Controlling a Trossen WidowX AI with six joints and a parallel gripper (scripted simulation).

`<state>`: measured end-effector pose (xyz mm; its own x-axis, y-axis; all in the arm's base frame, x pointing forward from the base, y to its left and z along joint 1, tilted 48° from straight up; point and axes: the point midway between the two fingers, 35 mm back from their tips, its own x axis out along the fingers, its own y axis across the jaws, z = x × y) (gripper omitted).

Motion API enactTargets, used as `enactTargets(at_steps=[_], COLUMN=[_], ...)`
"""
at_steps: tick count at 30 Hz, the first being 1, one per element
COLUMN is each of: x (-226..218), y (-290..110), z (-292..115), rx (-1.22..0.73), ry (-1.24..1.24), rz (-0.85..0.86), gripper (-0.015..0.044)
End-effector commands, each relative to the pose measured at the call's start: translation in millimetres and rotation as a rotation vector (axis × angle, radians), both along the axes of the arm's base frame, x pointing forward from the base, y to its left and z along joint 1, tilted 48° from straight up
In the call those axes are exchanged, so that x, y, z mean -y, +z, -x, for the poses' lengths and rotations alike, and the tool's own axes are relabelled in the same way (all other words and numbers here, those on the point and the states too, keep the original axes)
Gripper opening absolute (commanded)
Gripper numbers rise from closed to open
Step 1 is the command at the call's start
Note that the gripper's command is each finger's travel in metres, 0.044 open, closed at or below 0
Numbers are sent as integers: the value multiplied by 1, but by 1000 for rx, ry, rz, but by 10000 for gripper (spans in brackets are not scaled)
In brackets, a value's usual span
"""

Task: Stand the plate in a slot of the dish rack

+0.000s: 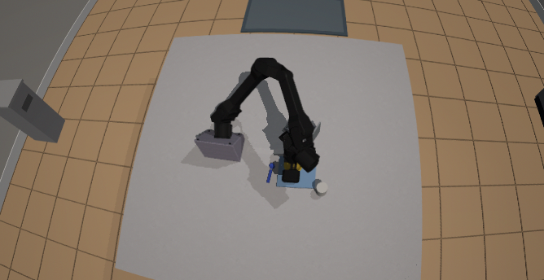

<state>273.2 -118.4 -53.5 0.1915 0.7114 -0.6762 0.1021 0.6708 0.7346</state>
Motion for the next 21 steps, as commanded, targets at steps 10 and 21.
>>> enactTargets(at_steps=[10,21], x=[47,75], y=[40,68], z=[9,17], rx=[3,5], ry=[3,6], rz=[8,3], gripper=[0,0])
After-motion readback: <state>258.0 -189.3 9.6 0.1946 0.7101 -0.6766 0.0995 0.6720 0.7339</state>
